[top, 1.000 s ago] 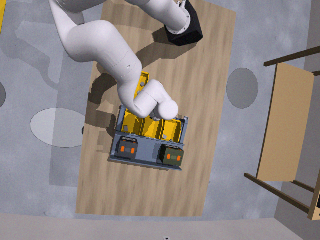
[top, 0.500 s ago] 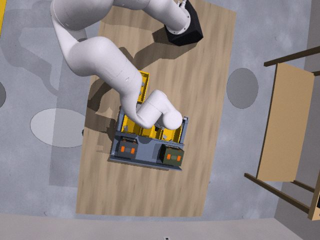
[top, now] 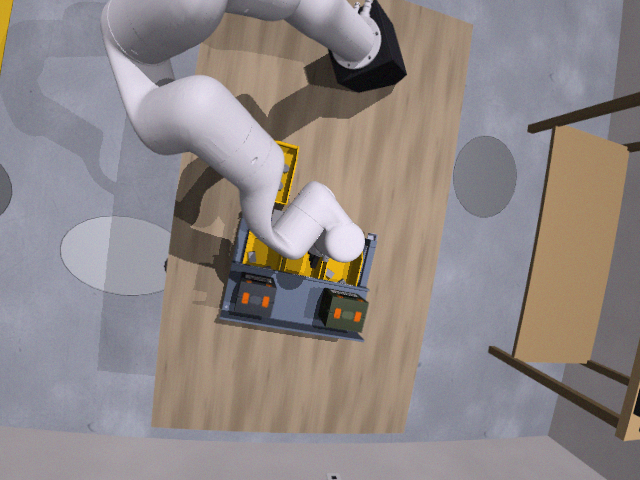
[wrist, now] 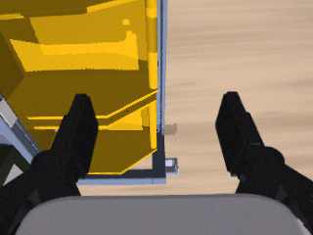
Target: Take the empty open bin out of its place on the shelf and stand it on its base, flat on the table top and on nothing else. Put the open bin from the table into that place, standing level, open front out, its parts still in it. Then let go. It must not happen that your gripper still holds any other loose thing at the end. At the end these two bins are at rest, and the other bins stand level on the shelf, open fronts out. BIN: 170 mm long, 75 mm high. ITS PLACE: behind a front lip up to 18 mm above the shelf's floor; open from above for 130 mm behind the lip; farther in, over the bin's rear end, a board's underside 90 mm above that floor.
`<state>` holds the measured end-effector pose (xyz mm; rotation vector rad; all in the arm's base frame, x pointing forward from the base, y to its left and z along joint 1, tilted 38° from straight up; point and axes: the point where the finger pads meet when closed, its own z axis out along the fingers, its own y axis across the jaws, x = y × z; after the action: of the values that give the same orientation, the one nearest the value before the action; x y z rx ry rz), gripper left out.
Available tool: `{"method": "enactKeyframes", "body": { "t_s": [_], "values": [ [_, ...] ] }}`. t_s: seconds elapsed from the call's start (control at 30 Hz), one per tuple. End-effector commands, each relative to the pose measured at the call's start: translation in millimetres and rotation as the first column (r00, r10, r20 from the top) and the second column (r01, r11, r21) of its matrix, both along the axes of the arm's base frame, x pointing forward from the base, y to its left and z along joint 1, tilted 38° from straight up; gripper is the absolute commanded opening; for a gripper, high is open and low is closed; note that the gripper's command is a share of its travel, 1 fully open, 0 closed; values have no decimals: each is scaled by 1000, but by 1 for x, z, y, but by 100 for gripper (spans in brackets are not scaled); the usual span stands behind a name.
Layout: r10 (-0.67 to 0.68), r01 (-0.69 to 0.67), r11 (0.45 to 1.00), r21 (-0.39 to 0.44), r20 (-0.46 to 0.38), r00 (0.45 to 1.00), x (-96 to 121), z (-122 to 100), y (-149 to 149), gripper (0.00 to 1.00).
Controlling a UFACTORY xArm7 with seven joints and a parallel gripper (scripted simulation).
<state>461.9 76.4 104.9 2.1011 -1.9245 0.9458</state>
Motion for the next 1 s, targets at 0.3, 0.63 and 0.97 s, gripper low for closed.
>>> {"method": "enactKeyframes", "body": {
  "t_s": [0.3, 0.63, 0.97],
  "values": [
    [3, -3, 1000, 1, 3, 1000, 1, 1, 2, 95],
    [3, -3, 1000, 1, 3, 1000, 1, 0, 1, 95],
    [3, -3, 1000, 1, 3, 1000, 3, -5, -2, 95]
  ]
}}
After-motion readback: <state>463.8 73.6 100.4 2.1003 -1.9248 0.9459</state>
